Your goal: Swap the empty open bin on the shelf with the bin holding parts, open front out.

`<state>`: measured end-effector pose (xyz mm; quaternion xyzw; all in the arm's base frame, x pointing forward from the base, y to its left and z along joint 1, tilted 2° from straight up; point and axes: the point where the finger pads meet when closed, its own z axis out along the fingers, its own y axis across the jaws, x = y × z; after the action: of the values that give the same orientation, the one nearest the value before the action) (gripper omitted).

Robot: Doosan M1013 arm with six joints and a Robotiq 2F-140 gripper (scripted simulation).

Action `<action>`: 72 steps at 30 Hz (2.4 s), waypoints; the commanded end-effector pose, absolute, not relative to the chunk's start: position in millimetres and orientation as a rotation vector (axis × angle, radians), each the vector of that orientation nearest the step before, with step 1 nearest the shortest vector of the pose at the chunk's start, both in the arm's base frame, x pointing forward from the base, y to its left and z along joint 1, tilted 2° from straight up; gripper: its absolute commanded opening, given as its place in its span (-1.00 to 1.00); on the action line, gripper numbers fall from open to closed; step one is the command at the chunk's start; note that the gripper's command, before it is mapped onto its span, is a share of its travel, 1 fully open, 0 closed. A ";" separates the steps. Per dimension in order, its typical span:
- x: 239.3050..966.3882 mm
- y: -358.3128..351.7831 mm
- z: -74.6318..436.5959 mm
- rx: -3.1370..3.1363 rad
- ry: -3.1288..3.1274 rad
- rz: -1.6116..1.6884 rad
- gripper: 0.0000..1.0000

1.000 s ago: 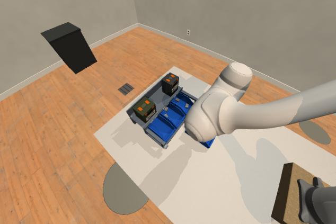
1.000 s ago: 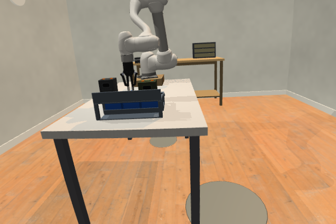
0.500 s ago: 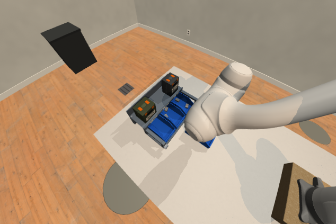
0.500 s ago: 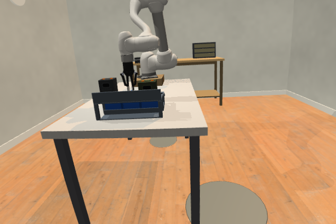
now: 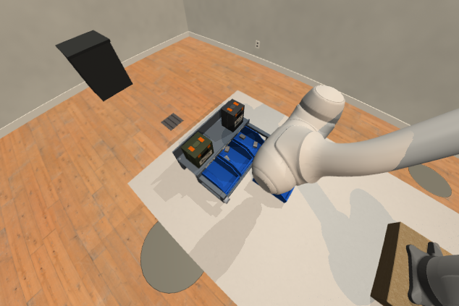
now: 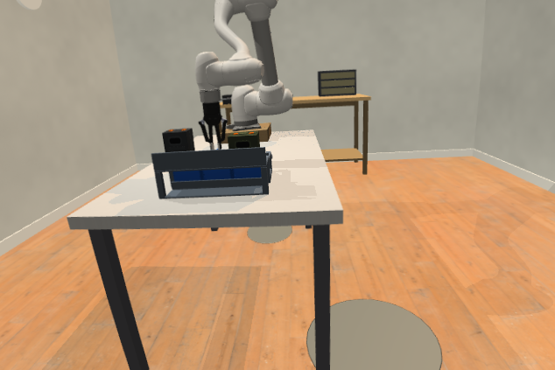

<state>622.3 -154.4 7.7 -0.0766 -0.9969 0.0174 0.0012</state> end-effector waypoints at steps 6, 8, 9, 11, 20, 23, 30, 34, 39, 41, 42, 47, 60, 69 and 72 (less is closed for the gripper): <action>622.3 -154.4 7.9 -0.240 -3.130 0.054 -0.53; 622.3 -154.4 8.2 -0.240 -3.130 0.054 -0.53; 622.3 -154.3 8.3 -0.240 -3.130 0.054 -0.53; 622.3 -154.3 8.8 -0.240 -3.130 0.054 -0.53; 622.3 -154.2 13.0 -0.240 -3.130 0.054 -0.53; 622.3 -154.2 13.7 -0.240 -3.130 0.054 -0.53; 622.4 -153.9 20.2 -0.240 -3.130 0.054 -0.53; 622.4 -153.8 25.1 -0.240 -3.130 0.054 -0.53; 622.4 -153.6 30.7 -0.240 -3.130 0.054 -0.53; 622.4 -153.5 32.2 -0.240 -3.130 0.054 -0.53; 622.4 -153.5 33.8 -0.240 -3.130 0.054 -0.53; 622.5 -153.2 42.0 -0.240 -3.130 0.054 -0.53; 622.6 -152.5 62.2 -0.240 -3.130 0.054 -0.53; 622.7 -151.9 78.5 -0.240 -3.130 0.054 -0.53; 622.7 -151.8 83.5 -0.240 -3.130 0.054 -0.53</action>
<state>622.7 -152.0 77.5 -0.0766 -0.9969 0.0174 0.0011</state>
